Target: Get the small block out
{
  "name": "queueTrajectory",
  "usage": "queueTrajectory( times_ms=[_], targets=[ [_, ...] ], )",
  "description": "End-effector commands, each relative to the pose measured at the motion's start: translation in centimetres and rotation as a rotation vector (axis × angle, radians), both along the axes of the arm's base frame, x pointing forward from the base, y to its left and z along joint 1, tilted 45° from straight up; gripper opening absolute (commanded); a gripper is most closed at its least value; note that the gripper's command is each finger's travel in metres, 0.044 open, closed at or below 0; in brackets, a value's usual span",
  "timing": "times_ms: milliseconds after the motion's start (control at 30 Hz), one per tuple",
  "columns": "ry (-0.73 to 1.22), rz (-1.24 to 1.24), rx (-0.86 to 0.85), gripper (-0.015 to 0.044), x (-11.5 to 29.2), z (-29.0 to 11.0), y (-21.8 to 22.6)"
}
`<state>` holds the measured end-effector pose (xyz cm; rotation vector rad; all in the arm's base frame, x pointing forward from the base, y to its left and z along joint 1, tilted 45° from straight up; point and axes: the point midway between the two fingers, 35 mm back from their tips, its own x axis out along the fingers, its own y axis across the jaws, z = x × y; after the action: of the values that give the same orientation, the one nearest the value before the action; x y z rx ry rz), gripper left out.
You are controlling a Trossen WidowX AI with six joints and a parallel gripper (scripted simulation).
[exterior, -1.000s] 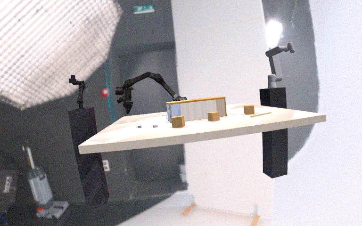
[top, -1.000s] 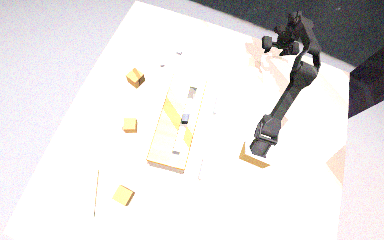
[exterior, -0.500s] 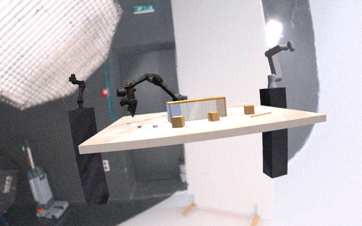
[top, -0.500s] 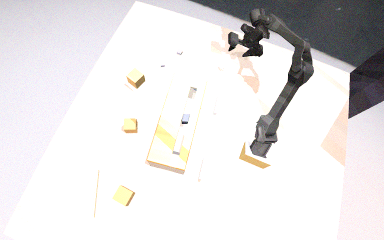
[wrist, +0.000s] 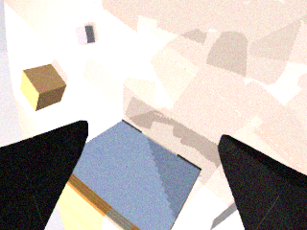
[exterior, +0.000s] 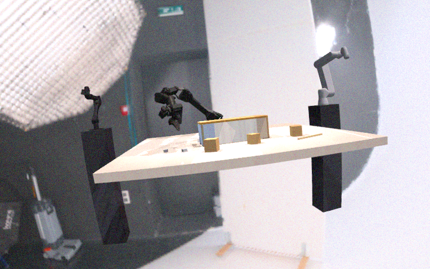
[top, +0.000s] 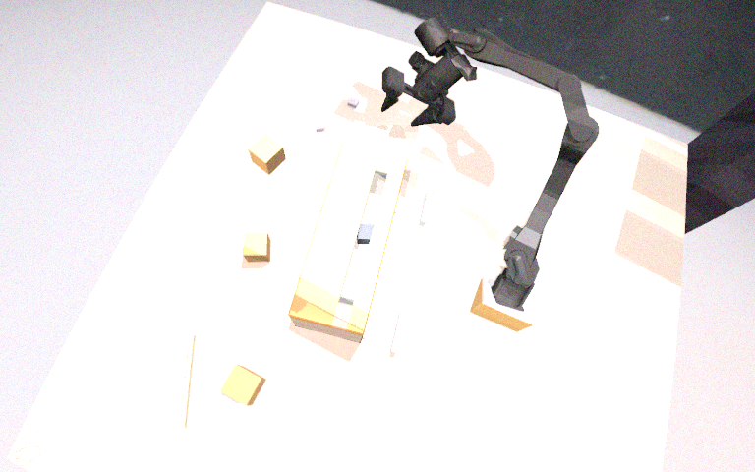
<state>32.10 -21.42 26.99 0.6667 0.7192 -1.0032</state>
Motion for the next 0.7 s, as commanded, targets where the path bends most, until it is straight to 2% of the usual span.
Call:
queueTrajectory(
  times_ms=[0,200,333,500,667],
  targets=[
    [-0.004,-0.001,0.032,0.04,2.5,-1.7,3.6],
    [-0.034,-0.044,0.066,0.04,5.6,-4.0,9.7],
    [-0.03,-0.069,0.078,0.04,6.2,-5.2,11.9],
    [0.107,-0.164,0.101,0.04,5.3,-10.9,17.3],
    [0.21,-0.288,0.029,0.04,2.9,-15.4,21.7]
  ],
)
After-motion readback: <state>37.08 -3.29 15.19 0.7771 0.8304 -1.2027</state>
